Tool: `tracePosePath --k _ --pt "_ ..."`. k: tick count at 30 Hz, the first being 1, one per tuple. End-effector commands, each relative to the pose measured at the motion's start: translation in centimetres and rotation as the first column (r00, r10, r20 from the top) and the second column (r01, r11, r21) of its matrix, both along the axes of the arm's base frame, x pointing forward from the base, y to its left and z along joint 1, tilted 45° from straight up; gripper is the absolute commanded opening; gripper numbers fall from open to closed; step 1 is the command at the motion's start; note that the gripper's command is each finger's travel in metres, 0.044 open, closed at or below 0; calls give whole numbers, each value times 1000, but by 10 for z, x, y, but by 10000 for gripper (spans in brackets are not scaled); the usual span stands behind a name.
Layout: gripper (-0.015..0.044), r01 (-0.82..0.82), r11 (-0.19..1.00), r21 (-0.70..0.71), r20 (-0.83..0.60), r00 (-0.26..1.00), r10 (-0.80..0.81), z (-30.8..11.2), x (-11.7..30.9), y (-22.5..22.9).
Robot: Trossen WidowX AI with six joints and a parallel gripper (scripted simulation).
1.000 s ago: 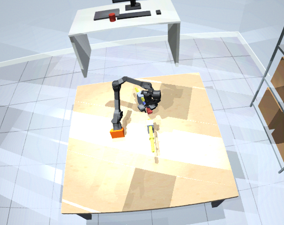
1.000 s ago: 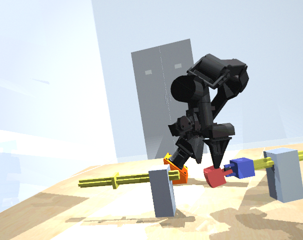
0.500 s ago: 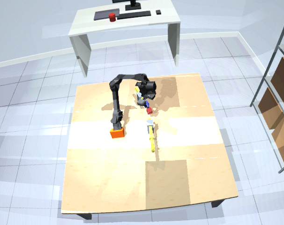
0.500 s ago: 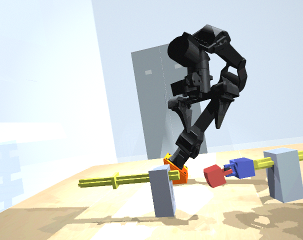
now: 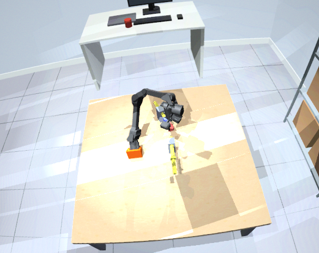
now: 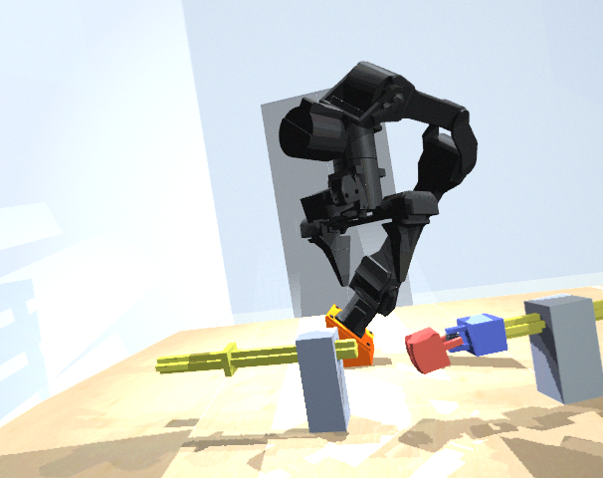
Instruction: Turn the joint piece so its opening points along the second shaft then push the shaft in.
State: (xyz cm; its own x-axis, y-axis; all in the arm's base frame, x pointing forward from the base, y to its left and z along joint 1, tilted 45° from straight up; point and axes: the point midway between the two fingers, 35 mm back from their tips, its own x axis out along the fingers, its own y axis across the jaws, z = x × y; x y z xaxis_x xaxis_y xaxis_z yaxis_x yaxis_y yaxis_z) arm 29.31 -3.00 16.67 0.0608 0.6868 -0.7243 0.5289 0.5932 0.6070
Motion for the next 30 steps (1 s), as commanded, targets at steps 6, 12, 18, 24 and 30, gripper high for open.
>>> tracePosePath --k 6,12,18,24,30 --pt "440 66 997 30 -115 991 -62 -12 2 4" --pt "440 178 983 40 -268 950 -161 -21 2 12" --pt "440 286 958 26 -418 873 -249 -30 3 19" --pt "440 383 924 -12 -557 764 -324 -38 3 26" --pt "440 404 914 -25 -588 733 -341 -40 3 28"
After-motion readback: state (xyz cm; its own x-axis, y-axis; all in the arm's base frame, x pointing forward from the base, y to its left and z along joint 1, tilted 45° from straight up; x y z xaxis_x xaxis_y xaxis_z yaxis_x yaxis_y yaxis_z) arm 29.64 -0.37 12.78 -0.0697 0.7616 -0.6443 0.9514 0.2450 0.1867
